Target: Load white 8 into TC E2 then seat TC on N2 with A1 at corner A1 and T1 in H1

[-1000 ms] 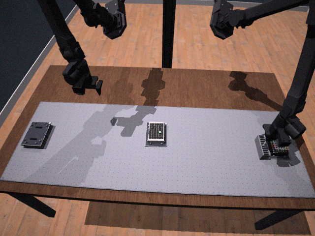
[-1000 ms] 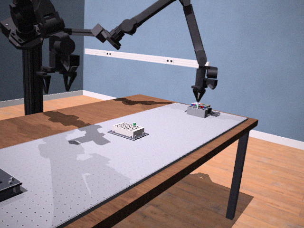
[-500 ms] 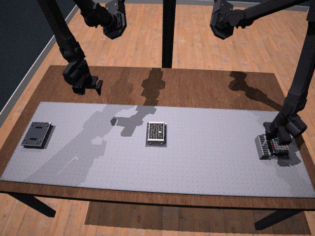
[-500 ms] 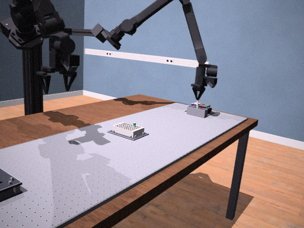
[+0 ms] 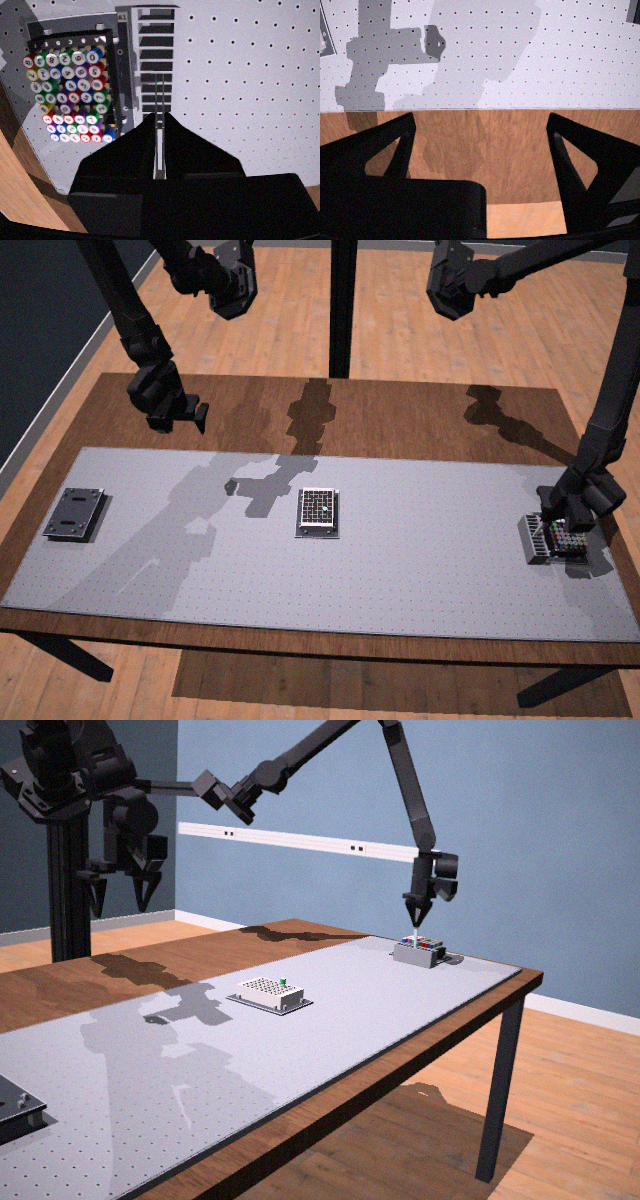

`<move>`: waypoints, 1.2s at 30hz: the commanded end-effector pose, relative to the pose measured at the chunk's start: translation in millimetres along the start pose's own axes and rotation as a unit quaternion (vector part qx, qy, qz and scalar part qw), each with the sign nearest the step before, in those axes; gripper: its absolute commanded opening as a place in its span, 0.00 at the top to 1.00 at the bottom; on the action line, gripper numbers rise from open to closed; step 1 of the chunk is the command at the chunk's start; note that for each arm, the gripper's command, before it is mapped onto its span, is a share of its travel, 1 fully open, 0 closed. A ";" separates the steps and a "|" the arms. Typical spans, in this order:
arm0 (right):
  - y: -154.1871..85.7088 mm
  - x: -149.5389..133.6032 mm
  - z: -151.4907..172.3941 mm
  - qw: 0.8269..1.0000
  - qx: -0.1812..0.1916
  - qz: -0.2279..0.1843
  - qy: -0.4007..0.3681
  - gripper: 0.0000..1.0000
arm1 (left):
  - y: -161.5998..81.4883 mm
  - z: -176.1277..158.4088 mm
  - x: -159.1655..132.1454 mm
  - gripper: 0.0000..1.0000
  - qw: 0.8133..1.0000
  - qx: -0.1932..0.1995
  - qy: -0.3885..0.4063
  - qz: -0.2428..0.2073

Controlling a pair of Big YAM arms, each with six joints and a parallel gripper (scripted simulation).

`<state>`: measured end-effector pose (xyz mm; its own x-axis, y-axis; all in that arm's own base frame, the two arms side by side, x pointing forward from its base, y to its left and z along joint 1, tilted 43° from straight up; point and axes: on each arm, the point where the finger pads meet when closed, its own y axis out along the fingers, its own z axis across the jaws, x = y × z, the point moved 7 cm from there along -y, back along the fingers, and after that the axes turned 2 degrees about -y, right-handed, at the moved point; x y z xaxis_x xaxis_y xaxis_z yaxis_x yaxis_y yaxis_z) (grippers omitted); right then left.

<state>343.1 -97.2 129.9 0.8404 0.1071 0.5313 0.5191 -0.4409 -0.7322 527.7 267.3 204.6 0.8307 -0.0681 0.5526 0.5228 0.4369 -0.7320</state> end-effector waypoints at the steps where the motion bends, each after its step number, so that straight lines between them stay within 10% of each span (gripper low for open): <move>1: -2.5 5.1 -0.4 1.000 0.000 -0.008 -0.005 0.00 | -17.6 -1.0 7.4 0.93 1.000 0.002 -0.002 -0.009; 36: -2.5 5.1 -0.4 1.000 0.000 -0.008 -0.005 0.00 | -38.3 -0.7 8.6 0.93 1.000 0.002 -0.003 -0.011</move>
<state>343.1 -97.2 129.9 0.8404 0.1071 0.5313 0.5191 -0.4409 -0.7322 515.8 257.8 223.4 0.8283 -0.0689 0.5560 0.5257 0.4387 -0.7288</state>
